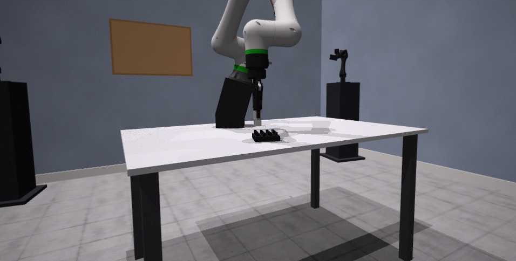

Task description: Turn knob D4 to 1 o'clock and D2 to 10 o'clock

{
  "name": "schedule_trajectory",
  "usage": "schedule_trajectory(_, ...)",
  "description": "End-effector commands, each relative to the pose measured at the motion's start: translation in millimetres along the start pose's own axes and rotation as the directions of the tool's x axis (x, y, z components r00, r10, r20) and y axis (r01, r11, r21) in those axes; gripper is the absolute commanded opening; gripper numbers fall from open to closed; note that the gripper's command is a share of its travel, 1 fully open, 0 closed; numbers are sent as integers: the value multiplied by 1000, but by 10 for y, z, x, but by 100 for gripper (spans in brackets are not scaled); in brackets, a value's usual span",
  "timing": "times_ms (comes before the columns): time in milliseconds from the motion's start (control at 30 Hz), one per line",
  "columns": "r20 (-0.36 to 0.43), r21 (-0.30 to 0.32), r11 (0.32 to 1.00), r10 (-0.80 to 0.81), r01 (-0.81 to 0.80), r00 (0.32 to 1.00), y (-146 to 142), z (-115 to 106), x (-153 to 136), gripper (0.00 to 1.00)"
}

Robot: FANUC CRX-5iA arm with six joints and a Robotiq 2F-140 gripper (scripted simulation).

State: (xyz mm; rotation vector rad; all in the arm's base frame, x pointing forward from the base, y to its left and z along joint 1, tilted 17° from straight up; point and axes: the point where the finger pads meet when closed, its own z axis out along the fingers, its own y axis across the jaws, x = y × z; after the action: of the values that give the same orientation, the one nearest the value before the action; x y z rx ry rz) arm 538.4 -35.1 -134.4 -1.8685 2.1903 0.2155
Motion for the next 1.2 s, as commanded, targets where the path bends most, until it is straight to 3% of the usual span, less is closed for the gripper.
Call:
schedule_trajectory(0,0,0,1000,0,0,1000,-2,28,0,12)
schedule_trajectory(433,0,0,1000,0,0,1000,-3,181,-2,12)
schedule_trajectory(1167,0,0,1000,0,0,1000,-4,239,-4,12)
